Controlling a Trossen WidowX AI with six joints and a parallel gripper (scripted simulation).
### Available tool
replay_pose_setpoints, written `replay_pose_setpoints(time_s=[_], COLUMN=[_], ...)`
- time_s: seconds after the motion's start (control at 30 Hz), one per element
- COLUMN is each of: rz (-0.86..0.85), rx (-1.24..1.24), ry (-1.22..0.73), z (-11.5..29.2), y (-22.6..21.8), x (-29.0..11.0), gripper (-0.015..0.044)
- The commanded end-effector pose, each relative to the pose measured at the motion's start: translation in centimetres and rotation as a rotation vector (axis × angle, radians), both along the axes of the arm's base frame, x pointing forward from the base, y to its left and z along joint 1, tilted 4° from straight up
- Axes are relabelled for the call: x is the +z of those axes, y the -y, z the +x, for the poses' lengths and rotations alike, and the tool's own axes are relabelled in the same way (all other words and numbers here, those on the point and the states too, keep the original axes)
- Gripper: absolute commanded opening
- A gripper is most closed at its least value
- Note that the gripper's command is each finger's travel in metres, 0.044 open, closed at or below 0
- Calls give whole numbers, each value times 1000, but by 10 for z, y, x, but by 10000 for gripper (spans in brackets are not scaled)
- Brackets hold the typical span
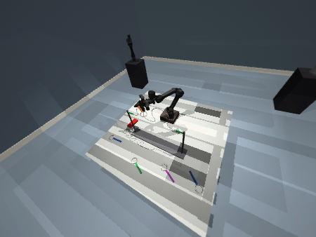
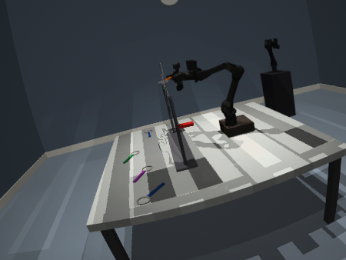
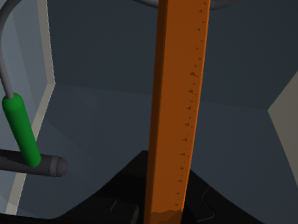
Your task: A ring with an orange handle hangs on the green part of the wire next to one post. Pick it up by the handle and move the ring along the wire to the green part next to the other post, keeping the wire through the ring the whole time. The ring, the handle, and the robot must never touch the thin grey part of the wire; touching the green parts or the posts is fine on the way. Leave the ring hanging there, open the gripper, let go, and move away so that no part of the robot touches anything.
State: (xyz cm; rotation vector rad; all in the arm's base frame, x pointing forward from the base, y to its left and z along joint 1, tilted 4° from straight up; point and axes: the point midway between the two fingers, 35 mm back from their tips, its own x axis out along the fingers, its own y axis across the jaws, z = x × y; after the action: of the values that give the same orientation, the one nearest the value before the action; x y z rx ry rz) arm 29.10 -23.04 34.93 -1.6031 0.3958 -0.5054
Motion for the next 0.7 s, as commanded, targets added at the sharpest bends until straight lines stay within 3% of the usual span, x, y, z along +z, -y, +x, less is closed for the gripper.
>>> replay_pose_setpoints(time_s=[0.0,0.33,0.67], rz=[-24,56,249], rx=[2,1,-1], ry=[-3,4,16], z=[0,0,0], y=[1,3,1], x=[-2,-22,-54], gripper=[-150,-150,-150])
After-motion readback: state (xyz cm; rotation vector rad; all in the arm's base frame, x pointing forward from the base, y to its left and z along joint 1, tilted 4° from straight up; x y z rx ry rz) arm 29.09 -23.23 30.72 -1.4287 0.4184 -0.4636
